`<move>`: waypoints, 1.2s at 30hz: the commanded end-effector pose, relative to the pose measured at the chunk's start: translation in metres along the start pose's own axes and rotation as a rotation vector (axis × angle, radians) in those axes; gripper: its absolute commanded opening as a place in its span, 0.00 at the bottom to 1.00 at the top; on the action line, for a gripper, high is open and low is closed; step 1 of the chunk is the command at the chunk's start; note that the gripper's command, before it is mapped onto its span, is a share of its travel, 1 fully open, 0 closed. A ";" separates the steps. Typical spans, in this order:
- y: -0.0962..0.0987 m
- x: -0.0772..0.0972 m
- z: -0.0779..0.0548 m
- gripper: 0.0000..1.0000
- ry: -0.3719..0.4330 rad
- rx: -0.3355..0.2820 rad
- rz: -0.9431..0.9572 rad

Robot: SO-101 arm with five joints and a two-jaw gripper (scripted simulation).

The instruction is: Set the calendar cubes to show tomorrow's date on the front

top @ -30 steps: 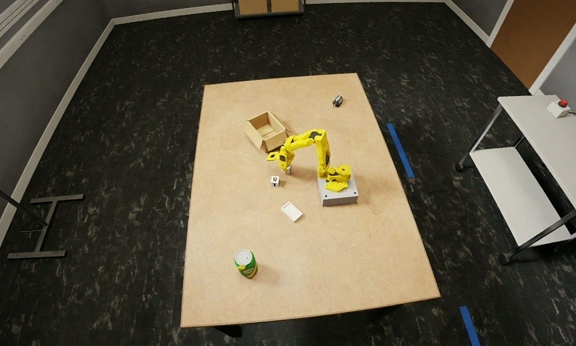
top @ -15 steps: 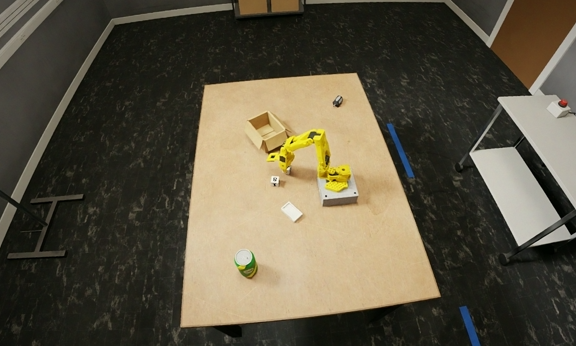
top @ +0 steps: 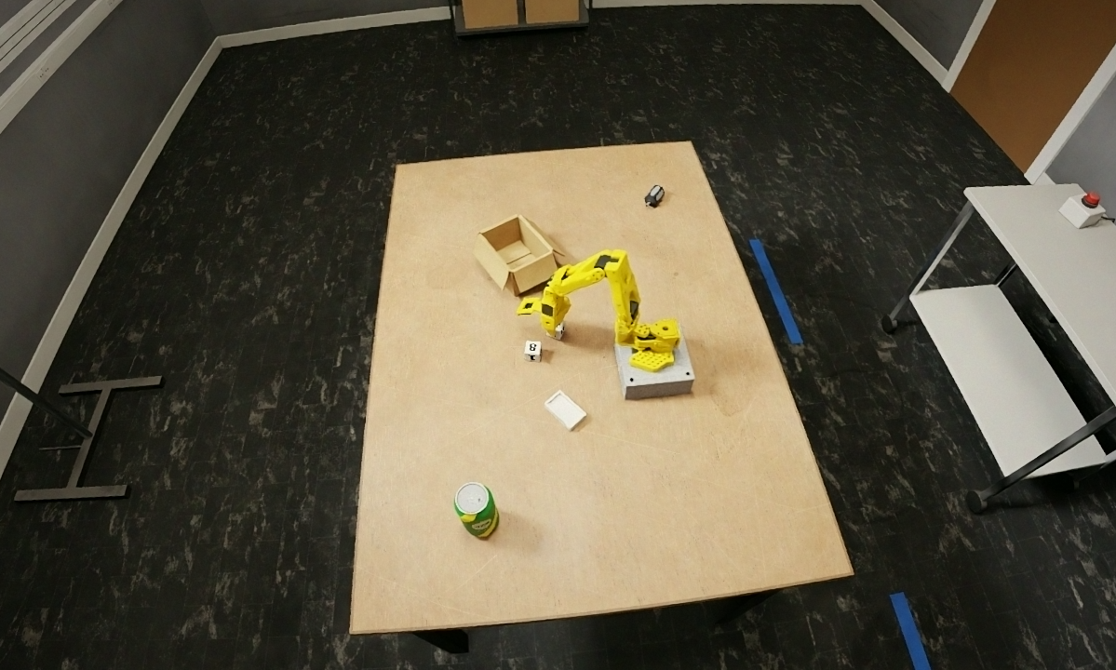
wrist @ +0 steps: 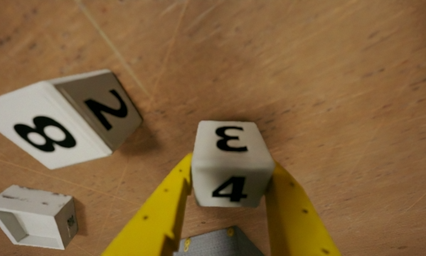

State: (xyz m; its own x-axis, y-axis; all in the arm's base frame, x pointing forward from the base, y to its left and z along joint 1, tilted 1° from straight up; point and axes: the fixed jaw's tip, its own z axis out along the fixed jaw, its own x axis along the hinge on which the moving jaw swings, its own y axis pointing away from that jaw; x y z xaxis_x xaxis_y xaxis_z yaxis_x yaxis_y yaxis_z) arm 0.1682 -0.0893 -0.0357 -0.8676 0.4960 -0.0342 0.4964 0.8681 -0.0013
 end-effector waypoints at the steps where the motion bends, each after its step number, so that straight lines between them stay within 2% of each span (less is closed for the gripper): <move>1: 0.002 0.006 0.004 0.00 0.026 -0.001 -0.003; 17: 0.002 0.006 0.008 0.00 0.026 -0.001 -0.003; 27: 0.002 0.006 0.008 0.17 0.026 -0.001 -0.003; 36: 0.002 0.006 0.008 0.19 0.026 -0.001 -0.003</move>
State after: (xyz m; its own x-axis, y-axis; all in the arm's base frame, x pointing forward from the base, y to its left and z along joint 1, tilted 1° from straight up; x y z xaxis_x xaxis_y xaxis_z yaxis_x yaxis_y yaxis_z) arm 0.1683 -0.0893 -0.0396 -0.8676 0.4960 -0.0339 0.4964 0.8681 -0.0013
